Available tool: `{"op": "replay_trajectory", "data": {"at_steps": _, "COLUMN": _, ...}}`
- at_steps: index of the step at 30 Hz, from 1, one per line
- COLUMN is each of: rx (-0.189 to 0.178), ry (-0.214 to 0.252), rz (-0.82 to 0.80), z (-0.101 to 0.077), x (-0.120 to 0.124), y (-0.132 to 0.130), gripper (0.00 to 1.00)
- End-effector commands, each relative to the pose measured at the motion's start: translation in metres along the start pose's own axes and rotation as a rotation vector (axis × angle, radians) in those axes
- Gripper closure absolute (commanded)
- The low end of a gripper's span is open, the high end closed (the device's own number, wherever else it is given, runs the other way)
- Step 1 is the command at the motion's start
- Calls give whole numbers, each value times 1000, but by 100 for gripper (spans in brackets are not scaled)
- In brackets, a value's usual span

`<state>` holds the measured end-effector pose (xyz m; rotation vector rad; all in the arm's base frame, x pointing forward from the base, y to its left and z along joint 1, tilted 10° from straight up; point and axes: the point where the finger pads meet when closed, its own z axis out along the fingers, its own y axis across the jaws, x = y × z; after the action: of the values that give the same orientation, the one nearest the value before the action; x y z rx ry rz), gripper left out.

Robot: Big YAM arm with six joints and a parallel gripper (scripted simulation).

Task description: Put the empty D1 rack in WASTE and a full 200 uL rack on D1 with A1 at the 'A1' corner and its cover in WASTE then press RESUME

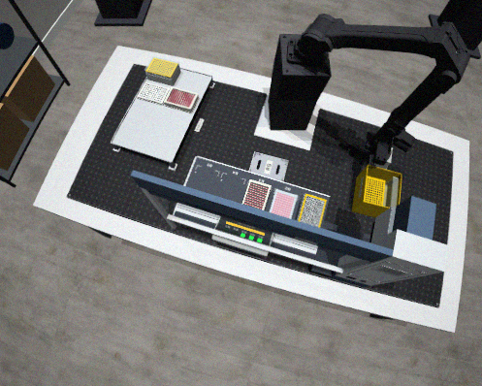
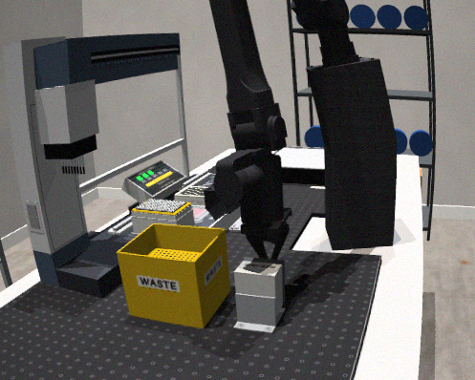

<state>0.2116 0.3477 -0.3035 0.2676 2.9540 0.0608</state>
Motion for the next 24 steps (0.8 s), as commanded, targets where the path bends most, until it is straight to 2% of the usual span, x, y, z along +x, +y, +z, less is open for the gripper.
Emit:
{"op": "replay_trajectory", "data": {"at_steps": 1, "rx": 21, "ry": 3, "rz": -1, "z": 6, "x": 8, "y": -4, "gripper": 100}}
{"op": "replay_trajectory", "data": {"at_steps": 24, "rx": 20, "ry": 3, "rz": -2, "z": 6, "x": 8, "y": 3, "gripper": 100}}
